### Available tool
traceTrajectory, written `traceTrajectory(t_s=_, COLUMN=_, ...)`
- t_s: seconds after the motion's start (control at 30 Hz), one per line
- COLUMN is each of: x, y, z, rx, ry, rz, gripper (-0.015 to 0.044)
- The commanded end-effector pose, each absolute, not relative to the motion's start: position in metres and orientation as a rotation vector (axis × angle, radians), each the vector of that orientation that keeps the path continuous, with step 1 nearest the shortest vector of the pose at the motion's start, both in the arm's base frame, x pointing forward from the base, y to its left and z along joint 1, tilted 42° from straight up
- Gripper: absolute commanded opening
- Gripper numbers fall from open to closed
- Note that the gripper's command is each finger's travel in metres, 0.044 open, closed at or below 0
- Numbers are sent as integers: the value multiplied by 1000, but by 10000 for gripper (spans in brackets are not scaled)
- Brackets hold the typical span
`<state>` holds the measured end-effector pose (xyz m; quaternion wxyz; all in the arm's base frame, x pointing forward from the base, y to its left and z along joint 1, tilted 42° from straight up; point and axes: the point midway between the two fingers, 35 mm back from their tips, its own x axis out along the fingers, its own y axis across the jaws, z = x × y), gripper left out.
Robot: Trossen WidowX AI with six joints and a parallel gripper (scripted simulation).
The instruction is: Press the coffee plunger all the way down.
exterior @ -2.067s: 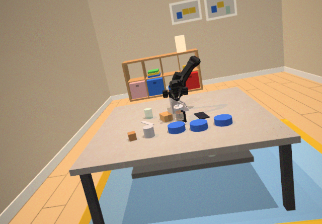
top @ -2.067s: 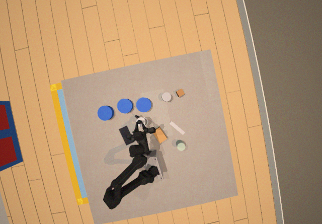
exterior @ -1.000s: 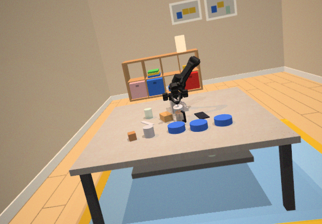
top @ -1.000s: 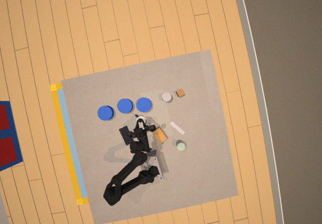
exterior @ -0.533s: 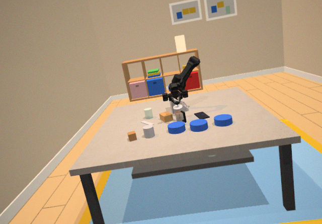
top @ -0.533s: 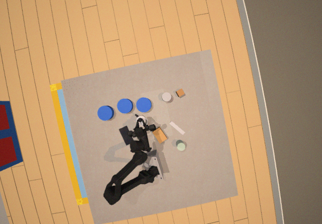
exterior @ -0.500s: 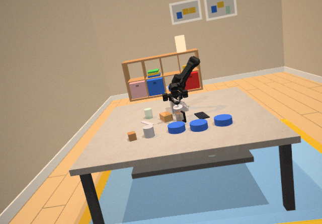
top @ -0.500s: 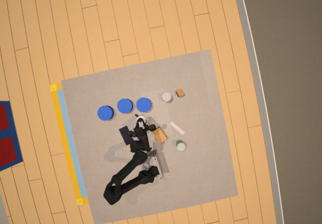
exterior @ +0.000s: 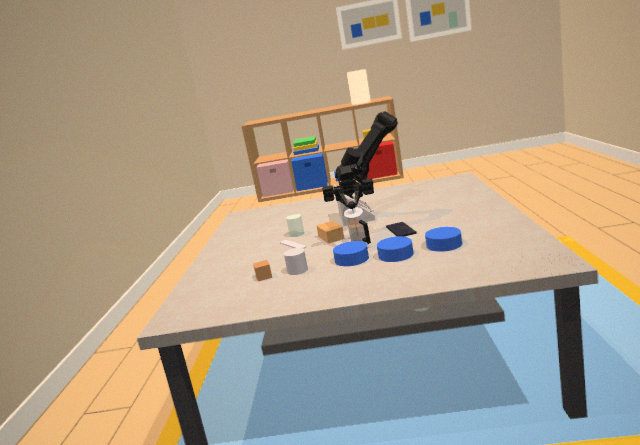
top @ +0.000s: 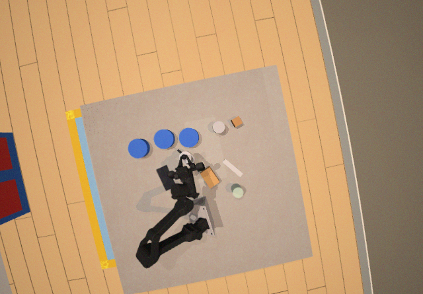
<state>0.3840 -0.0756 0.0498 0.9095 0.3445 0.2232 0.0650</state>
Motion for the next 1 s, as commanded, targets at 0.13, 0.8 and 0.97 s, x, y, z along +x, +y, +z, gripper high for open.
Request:
traceTrajectory(t_s=0.13, x=385, y=-72, z=46, rx=720, ry=478, rz=140, gripper=115)
traceTrajectory(t_s=0.8, x=388, y=-73, z=45, rx=720, ry=478, rz=140, gripper=115)
traceTrajectory(t_s=0.97, x=388, y=-76, z=49, rx=714, ry=465, rz=137, gripper=115)
